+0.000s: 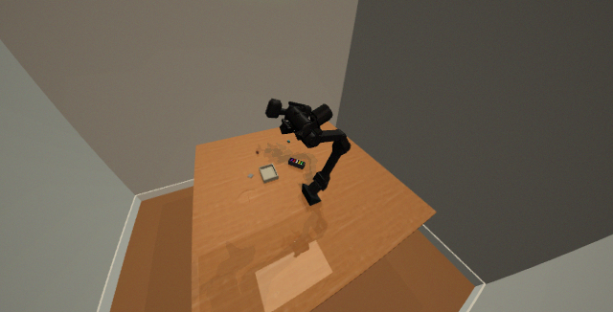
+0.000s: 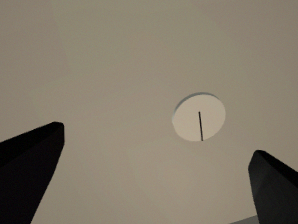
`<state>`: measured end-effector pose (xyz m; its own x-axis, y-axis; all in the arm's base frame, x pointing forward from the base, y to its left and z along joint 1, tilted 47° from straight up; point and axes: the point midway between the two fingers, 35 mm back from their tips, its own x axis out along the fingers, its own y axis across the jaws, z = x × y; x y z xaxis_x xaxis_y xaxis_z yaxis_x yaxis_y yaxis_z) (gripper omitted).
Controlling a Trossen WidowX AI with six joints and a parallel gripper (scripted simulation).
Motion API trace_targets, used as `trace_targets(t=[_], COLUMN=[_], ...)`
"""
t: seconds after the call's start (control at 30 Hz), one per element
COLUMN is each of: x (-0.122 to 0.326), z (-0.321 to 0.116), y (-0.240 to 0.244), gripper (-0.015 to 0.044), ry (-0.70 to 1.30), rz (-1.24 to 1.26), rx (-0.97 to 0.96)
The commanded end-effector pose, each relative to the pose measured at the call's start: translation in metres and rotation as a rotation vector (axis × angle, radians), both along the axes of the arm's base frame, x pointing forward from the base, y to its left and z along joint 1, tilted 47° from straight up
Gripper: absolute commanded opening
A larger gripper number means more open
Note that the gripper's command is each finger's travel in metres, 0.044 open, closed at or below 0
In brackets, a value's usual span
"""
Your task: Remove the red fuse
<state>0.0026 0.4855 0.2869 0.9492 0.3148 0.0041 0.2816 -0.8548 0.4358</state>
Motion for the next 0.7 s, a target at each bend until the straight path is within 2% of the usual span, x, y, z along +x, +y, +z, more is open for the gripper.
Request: trace_targets(t=[0.0,0.13,0.37,0.67], x=[0.001,0.028,0.128,0.253], z=[0.0,-0.006,-0.042,-0.117], y=[0.0,0.005,0.004,-0.062], gripper=[0.0374,0.0269,0.0085,0.0074], ry=[-0.003,-0.057,-0.16,-0.063], rz=[-0.001,-0.019,-0.072,-0.076], rx=[-0.006,-0.144,-0.652,-1.326])
